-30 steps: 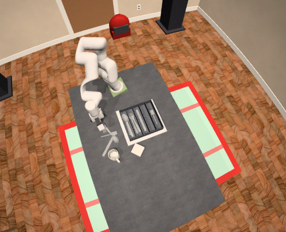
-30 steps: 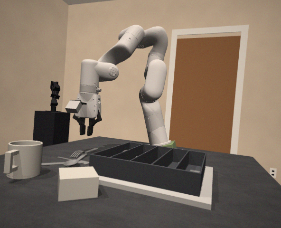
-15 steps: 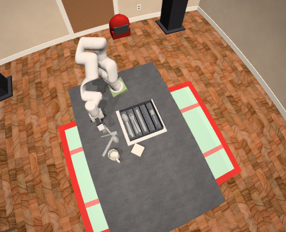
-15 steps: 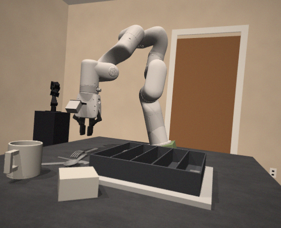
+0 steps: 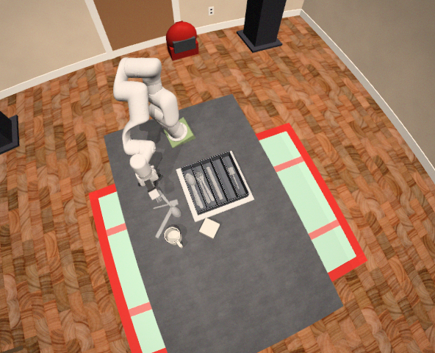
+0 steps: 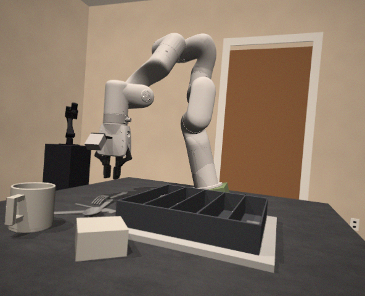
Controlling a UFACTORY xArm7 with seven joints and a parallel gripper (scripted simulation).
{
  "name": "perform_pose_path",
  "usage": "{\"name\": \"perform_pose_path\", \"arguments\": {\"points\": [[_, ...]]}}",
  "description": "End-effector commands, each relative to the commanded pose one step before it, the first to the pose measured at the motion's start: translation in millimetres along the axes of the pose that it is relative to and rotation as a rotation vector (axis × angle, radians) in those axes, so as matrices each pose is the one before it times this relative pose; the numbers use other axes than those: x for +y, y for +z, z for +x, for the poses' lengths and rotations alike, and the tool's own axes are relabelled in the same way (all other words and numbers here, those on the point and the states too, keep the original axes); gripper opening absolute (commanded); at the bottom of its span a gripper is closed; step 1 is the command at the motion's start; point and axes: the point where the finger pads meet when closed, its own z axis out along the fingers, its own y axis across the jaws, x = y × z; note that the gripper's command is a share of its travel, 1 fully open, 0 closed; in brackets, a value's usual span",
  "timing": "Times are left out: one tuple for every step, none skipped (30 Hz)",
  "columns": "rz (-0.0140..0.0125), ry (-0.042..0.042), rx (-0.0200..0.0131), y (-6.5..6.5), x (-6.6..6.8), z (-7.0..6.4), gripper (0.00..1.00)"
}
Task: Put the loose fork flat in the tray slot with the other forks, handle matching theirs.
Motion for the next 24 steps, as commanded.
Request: {"name": "perform_pose_path", "arguments": {"points": [[-0.0025,-0.00005,0.00254,4.85,0.96,1.1,0.27],[-0.00003,0.00001,-0.00004,1.62,0.03,-0.02,0.27],[0.00001,0.0,0.00002,1.67,0.01,-0.02,0.27],[0.00001,0.0,0.00002,1.72,0.01,-0.02,0.27],[0.0,0.0,0.0,0.0,0.0,0.0,0.27],[0.0,0.0,0.0,0.0,0.0,0.0,0.27],[-0.00003,0.00001,-0.00004,1.77,0.03,-0.03,0.27],[0.00003,-0.00001,0.00003,1.79,0.0,-0.02,0.27],[-0.00001,0.0,-0.00001,1.83,0.02,-0.03,0.27],[-0.00002,0.0,-0.00002,1.85,0.02,-0.03,0.27],[0.00005,-0.00001,0.00006,1.85,-0.01,-0.02,0.27],[-0.00005,0.00001,-0.00006,1.88,0.04,-0.03,0.27],[0.00001,0.0,0.00001,1.87,0.01,-0.02,0.27],[0.00003,-0.00001,0.00004,1.81,0.0,-0.02,0.27],[-0.00005,0.00001,-0.00006,1.7,0.03,-0.03,0.27],[0.00002,0.0,0.00003,1.66,0.01,-0.02,0.27],[0.00002,0.0,0.00003,1.57,0.0,-0.02,0.27],[-0.00005,0.00001,-0.00006,1.44,0.03,-0.03,0.27],[0.0,0.0,0.00001,1.38,0.01,-0.02,0.27],[0.00005,-0.00001,0.00007,1.33,-0.01,-0.01,0.27],[-0.00003,0.0,-0.00004,1.18,0.02,-0.02,0.27],[0.0,0.0,0.0,0.0,0.0,0.0,0.27],[0.0,0.0,0.0,0.0,0.0,0.0,0.27],[-0.00003,0.0,-0.00004,1.1,0.02,-0.02,0.27]]}}
